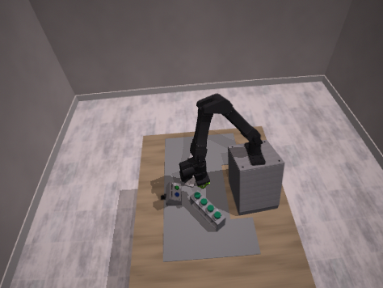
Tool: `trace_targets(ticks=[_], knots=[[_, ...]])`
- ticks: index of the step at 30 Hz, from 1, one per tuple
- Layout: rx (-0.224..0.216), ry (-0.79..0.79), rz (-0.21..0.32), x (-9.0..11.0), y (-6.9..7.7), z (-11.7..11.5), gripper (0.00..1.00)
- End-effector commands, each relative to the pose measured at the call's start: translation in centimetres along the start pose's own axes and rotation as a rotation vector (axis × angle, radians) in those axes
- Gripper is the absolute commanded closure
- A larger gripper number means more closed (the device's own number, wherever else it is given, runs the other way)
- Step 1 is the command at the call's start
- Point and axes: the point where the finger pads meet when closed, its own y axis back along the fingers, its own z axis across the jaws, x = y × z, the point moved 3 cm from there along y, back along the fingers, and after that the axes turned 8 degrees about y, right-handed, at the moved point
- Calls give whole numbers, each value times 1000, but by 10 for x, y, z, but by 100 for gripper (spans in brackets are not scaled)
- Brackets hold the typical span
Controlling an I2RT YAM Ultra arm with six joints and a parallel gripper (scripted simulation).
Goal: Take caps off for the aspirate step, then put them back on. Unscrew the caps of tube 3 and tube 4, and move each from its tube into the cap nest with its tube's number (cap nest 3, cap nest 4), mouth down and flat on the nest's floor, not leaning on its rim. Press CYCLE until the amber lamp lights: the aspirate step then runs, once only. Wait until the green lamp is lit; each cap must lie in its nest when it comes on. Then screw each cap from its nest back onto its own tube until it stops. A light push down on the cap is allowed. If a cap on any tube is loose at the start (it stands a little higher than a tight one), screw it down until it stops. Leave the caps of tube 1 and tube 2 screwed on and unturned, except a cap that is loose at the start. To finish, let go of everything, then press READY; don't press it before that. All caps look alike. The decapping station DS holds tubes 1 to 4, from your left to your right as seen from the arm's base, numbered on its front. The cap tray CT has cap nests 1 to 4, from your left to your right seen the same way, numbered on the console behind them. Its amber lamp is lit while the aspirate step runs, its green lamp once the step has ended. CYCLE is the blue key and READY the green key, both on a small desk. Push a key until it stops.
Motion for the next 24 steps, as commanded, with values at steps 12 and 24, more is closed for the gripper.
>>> trace_targets(ticks=[12,24], knots=[[-7,-705,-22,-23,5,54,51],[-13,-1205,-20,-30,5,80,51]])
